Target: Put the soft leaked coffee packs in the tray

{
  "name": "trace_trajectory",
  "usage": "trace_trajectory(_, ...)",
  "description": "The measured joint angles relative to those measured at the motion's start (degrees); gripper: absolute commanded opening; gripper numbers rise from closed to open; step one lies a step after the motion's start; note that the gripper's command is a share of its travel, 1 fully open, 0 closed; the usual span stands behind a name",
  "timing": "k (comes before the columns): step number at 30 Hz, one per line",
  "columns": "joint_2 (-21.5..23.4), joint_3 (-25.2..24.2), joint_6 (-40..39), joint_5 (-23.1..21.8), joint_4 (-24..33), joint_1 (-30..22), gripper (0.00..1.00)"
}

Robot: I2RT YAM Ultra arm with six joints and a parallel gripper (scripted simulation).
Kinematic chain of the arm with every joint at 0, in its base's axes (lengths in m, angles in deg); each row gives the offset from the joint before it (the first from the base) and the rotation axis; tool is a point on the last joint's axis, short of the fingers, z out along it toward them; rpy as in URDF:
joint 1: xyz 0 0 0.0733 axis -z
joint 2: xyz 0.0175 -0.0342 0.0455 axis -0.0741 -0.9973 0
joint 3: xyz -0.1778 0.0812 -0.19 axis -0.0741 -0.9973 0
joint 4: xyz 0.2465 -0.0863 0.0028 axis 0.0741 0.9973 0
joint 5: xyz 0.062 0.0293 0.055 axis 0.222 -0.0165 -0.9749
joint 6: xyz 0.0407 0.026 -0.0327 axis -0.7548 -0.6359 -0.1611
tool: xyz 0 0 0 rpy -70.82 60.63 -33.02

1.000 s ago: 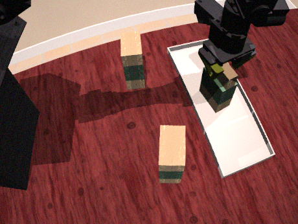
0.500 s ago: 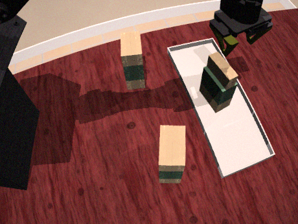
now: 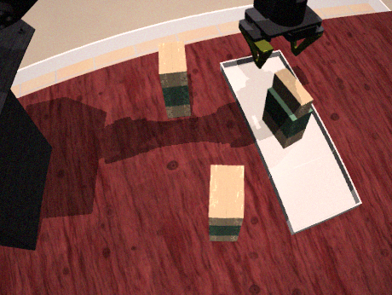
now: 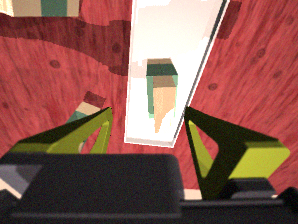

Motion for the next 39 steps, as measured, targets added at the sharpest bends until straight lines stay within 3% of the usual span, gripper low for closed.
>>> trace_trajectory(8,-4.3,-18.8,-17.2,5.1,-9.1,-12.4,0.76)
trace_trajectory(14,-5.0,-22.0,-25.4,9.5,-16.0,-14.4,0.76)
trace_trajectory(19,-5.7,-28.5,-32.2,12.6,-21.8,-19.3,0.76)
trace_trajectory(28,-5.9,-29.4,-36.0,15.2,-25.7,-19.9,0.76)
trace_trajectory(39,-7.4,-29.3,-36.0,15.0,-27.8,-19.2,0.76)
